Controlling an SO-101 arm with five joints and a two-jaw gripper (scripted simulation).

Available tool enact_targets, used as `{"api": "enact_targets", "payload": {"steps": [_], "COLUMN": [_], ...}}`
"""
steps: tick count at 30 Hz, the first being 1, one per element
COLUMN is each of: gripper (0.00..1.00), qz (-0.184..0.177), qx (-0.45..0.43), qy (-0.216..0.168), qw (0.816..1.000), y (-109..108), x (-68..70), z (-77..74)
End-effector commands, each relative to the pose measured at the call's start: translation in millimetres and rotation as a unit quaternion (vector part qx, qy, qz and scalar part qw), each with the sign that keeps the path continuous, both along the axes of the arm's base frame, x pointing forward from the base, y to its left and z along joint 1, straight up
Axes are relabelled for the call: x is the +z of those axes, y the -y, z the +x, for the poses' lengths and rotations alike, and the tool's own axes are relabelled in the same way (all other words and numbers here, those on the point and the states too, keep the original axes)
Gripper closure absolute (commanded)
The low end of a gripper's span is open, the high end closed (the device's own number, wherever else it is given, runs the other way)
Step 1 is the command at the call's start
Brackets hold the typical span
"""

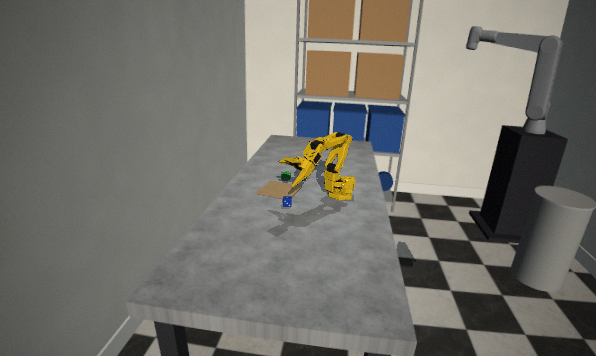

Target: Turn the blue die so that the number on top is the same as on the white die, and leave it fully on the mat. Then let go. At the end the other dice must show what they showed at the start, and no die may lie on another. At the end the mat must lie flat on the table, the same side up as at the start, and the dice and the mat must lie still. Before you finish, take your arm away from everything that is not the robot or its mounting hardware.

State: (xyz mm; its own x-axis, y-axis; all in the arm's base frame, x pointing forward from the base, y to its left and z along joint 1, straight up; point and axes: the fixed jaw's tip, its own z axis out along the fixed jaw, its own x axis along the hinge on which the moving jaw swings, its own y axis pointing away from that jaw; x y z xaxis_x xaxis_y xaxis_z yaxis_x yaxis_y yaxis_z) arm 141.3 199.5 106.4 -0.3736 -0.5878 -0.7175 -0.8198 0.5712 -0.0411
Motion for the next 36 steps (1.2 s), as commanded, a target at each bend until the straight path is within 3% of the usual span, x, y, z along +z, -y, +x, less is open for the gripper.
{"api": "enact_targets", "payload": {"steps": [1,9,12,14,17,22,28,29,31,36], "gripper": [0.18,0.28,0.33,0.33,0.37,0.43,0.50,0.51,0.51,0.56], "qz": [0.025,-0.002,-0.011,-0.011,-0.018,-0.025,-0.028,-0.028,-0.028,-0.026], "qx": [-0.065,-0.237,-0.303,-0.303,-0.368,-0.468,-0.570,-0.585,-0.585,-0.648], "qy": [0.023,0.002,-0.009,-0.009,-0.021,-0.042,-0.068,-0.071,-0.071,-0.089], "qw": [0.997,0.971,0.953,0.953,0.930,0.882,0.818,0.807,0.807,0.756], "y": [21,97,128,128,158,205,249,256,256,280], "x": [16.2,1.1,-5.0,-5.0,-11.2,-21.3,-32.5,-34.2,-34.2,-41.9], "z": [24.7,59.9,65.5,65.5,66.5,59.3,40.3,36.6,36.6,17.6]}}
